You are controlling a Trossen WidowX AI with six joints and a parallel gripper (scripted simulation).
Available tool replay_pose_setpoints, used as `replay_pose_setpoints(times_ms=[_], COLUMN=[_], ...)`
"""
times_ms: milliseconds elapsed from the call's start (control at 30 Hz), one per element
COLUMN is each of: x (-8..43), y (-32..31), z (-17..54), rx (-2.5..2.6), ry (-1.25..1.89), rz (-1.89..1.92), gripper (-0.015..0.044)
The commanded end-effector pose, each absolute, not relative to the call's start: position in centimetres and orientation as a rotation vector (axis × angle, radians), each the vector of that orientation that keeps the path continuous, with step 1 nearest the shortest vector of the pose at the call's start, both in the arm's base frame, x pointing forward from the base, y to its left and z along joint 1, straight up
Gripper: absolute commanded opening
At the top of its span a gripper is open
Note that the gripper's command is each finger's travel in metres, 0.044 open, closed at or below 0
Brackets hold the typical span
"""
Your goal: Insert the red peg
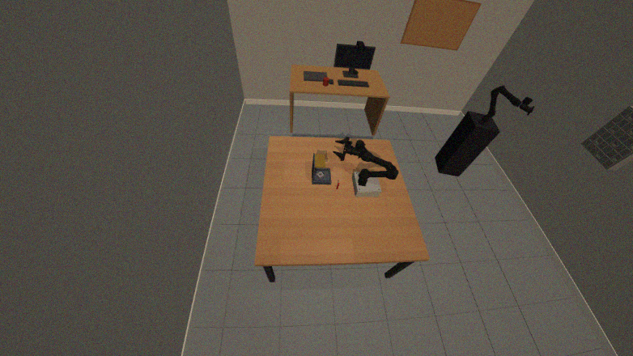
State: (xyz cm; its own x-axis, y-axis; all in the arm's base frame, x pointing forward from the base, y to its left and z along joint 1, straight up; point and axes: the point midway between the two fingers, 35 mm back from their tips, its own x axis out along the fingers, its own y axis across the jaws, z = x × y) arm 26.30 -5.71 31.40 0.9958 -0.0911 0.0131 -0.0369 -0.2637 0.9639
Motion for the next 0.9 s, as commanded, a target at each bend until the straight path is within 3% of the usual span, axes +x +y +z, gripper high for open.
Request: replay_pose_setpoints(times_ms=[0,367,867], x=[26.4,24.9,19.1], y=[-4.3,-0.5,4.4], z=[27.3,16.8,5.8], rx=[1.987,2.341,2.667], ry=[0.049,0.408,0.792], rz=[-0.112,-0.387,-0.944], gripper=[0.0440,0.0440,0.0440])
